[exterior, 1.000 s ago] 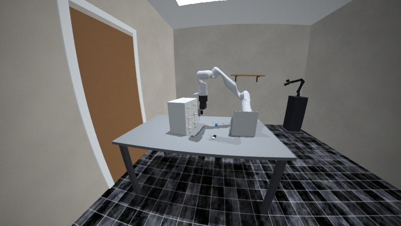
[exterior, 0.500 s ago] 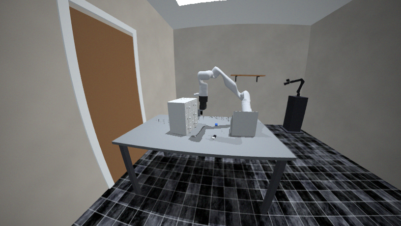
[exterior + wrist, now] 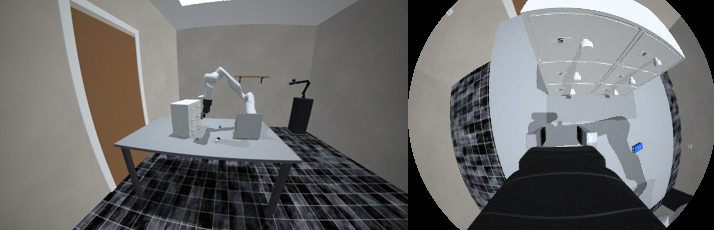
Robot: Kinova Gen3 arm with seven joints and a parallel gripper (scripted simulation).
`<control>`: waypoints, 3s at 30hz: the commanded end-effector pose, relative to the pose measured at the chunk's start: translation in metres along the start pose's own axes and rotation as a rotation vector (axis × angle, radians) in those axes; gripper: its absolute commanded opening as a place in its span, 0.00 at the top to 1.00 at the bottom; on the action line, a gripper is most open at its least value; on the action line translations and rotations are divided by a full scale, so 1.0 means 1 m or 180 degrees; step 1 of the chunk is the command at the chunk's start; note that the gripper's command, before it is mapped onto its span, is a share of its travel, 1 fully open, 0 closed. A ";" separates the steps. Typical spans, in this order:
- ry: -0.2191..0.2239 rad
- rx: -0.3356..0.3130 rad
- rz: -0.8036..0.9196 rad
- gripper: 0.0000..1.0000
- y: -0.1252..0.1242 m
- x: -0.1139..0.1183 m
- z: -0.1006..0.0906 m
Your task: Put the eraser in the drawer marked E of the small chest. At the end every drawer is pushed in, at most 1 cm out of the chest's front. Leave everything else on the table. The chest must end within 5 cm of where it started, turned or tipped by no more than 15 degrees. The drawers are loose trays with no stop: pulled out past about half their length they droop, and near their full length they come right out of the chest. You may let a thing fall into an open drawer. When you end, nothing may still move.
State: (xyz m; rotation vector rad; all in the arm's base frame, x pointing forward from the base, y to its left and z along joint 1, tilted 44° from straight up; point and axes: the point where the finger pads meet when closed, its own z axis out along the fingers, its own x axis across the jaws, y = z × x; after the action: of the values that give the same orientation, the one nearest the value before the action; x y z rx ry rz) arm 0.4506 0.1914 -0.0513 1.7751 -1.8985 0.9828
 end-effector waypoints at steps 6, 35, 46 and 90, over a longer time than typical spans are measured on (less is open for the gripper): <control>0.0003 0.0263 -0.0029 0.00 -0.001 0.000 0.005; -0.0002 0.1294 -0.0030 0.00 -0.016 0.000 0.034; -0.0003 0.1666 -0.0029 0.00 -0.021 0.000 0.044; -0.0011 0.3131 -0.0029 0.00 -0.042 0.000 0.085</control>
State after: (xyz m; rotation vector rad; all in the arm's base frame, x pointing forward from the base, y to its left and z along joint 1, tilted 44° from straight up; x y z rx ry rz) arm 0.5109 0.1384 -0.0935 2.2091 -1.4990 2.1404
